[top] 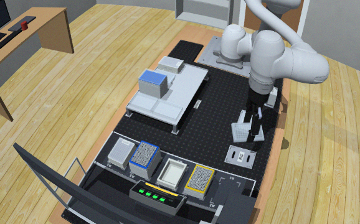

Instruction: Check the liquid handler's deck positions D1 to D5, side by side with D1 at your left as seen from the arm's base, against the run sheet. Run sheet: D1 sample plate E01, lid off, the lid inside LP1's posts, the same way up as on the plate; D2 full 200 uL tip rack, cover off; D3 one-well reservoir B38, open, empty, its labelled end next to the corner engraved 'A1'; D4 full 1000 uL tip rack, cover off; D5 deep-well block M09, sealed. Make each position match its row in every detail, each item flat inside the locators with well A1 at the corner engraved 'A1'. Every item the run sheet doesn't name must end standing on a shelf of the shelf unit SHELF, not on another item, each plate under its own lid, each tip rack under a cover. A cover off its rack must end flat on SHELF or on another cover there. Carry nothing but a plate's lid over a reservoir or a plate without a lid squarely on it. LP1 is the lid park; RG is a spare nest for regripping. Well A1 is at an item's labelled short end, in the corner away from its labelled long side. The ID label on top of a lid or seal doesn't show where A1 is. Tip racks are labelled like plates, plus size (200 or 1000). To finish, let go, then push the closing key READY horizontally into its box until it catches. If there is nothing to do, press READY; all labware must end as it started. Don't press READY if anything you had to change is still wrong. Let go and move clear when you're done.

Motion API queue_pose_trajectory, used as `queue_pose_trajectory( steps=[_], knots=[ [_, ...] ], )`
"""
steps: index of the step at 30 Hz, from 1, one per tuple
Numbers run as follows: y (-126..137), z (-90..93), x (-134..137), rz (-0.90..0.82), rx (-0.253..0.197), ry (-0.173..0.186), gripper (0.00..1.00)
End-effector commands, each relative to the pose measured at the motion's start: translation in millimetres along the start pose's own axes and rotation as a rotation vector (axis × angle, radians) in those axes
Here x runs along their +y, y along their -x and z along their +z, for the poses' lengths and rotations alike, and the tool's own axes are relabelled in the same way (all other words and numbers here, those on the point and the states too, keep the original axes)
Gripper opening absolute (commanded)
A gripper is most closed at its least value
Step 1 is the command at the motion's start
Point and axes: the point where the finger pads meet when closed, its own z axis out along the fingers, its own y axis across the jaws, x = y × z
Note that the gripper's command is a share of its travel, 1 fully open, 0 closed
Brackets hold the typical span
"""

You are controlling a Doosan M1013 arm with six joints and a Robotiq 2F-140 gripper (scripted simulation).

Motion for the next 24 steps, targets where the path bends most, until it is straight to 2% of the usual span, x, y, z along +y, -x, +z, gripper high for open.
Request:
queue_pose_trajectory(
  steps=[1,24],
  knots=[
    [-0.1,-1.3,0.1,0.054,0.000,0.002,0.10],
    [-0.1,-1.3,0.1,0.454,0.000,0.002,0.10]
  ],
)
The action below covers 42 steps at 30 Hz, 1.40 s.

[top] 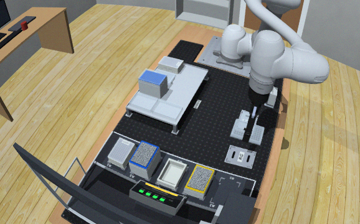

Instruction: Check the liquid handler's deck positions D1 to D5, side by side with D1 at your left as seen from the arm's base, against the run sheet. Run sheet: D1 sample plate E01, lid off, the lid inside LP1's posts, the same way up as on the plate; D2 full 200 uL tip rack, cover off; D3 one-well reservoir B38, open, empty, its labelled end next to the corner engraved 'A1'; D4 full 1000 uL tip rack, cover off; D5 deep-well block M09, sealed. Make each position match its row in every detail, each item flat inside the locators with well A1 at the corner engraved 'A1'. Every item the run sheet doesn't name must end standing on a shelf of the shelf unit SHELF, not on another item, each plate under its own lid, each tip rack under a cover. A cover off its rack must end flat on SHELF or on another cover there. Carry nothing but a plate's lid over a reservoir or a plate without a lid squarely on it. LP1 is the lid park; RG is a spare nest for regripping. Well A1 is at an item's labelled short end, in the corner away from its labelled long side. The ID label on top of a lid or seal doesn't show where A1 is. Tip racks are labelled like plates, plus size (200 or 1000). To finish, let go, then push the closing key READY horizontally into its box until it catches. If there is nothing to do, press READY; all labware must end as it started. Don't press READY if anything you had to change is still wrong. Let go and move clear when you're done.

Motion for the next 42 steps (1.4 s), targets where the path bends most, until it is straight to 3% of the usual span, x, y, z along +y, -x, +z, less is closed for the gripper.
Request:
queue_pose_trajectory(
  steps=[1,42],
  knots=[
    [-0.1,-1.3,0.1,0.070,0.000,0.002,0.10],
    [-0.1,-1.3,0.1,0.801,0.001,0.002,0.10]
  ],
)
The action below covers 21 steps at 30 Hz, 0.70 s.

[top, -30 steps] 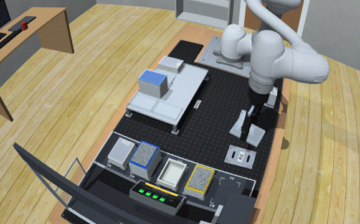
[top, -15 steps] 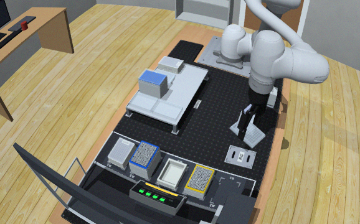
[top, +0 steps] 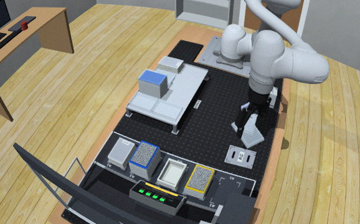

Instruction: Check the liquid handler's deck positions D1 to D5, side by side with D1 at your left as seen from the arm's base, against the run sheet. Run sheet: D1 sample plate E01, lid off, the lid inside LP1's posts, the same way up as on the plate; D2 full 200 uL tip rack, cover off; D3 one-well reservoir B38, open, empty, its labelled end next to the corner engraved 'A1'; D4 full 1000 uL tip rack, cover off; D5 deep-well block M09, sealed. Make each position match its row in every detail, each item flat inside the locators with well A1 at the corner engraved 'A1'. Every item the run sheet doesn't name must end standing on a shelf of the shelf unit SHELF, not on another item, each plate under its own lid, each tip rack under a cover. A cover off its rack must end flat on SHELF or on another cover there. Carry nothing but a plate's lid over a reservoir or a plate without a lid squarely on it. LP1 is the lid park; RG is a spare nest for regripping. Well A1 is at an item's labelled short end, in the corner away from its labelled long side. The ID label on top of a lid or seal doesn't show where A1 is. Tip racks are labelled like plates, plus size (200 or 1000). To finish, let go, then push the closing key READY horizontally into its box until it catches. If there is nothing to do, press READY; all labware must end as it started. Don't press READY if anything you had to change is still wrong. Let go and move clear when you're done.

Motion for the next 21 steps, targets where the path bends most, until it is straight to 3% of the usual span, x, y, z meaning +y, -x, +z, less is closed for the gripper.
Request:
queue_pose_trajectory(
  steps=[1,21],
  knots=[
    [-0.2,-1.3,-0.1,0.065,0.001,0.001,0.10],
    [-0.2,-1.3,-0.1,0.385,0.002,0.001,0.10]
  ],
)
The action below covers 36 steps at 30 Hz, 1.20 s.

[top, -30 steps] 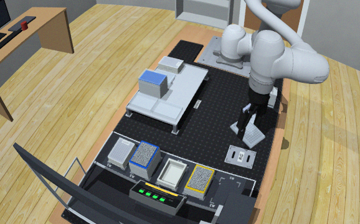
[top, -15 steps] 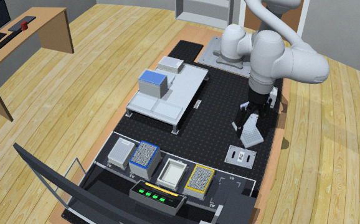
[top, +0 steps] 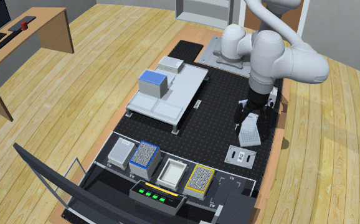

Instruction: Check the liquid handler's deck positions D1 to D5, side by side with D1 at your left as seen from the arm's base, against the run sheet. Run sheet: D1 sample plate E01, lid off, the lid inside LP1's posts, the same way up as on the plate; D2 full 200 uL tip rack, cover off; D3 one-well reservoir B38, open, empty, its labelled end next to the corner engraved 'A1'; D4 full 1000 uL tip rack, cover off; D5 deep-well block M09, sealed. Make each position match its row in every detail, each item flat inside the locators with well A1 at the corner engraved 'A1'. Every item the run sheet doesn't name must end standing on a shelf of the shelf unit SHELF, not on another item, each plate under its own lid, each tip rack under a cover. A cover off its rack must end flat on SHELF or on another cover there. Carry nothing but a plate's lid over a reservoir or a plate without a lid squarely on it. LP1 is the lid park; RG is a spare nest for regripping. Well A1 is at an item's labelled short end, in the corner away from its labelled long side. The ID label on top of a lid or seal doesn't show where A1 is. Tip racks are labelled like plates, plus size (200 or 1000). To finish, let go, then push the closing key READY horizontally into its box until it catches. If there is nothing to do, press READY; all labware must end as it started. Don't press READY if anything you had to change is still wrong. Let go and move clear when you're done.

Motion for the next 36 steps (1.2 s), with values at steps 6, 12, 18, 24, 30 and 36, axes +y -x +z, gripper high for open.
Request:
queue_pose_trajectory(
  steps=[6,12,18,24,30,36],
  knots=[
    [-0.1,-1.3,0.0,0.137,0.002,0.001,0.10],
    [-0.1,-1.3,0.0,0.257,0.002,0.000,0.10],
    [-0.1,-1.3,-0.1,0.337,0.002,0.000,0.10],
    [-0.1,-1.3,0.0,0.457,0.002,0.000,0.10],
    [-0.1,-1.3,0.0,0.463,0.002,0.000,0.10],
    [-0.1,-1.3,0.0,0.463,0.002,0.000,0.10]
  ],
)
